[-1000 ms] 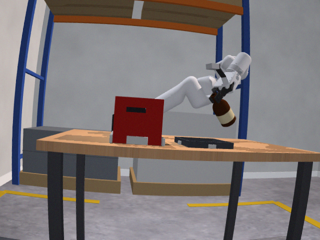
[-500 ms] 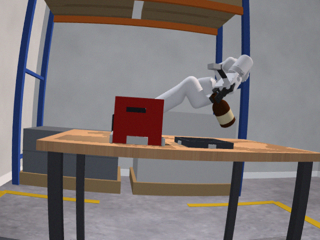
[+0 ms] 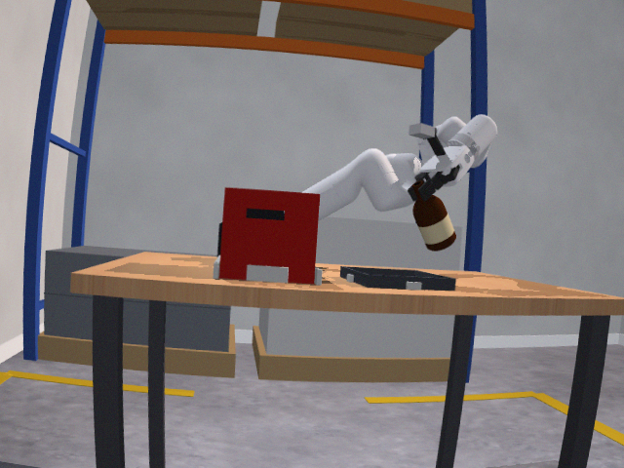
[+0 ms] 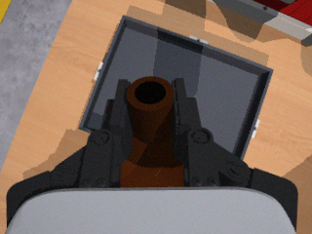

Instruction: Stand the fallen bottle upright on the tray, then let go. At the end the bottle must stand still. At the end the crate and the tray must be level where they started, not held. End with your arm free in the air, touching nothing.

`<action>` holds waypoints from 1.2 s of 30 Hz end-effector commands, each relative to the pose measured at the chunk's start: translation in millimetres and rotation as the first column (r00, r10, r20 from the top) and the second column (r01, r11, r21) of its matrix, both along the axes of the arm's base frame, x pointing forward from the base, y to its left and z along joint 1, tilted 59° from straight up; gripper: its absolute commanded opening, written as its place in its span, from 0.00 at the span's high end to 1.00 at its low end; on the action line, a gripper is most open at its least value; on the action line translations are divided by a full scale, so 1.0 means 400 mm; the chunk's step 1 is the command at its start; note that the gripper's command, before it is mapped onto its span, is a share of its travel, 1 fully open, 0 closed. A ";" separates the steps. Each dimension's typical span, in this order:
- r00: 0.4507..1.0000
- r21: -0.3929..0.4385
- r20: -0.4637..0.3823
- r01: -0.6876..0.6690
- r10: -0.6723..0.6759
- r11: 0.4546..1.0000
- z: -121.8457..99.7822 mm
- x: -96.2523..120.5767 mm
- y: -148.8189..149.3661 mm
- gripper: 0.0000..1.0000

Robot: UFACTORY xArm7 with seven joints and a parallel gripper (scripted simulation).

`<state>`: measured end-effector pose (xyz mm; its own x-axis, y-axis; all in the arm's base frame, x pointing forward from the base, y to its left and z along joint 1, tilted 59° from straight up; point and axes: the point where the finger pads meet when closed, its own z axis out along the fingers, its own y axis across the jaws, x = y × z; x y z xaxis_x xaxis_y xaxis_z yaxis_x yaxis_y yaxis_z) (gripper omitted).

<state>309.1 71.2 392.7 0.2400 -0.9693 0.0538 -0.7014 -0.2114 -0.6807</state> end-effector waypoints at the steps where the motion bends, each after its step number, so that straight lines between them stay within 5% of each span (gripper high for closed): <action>1: 1.000 -0.004 0.004 0.007 -0.007 1.000 0.002 0.000 -0.002 1.00; 36: 0.999 -0.028 0.012 0.031 -0.031 0.999 0.003 -0.001 -0.001 1.00</action>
<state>308.9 71.2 393.0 0.2154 -0.9733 0.0796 -0.7012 -0.2109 -0.6810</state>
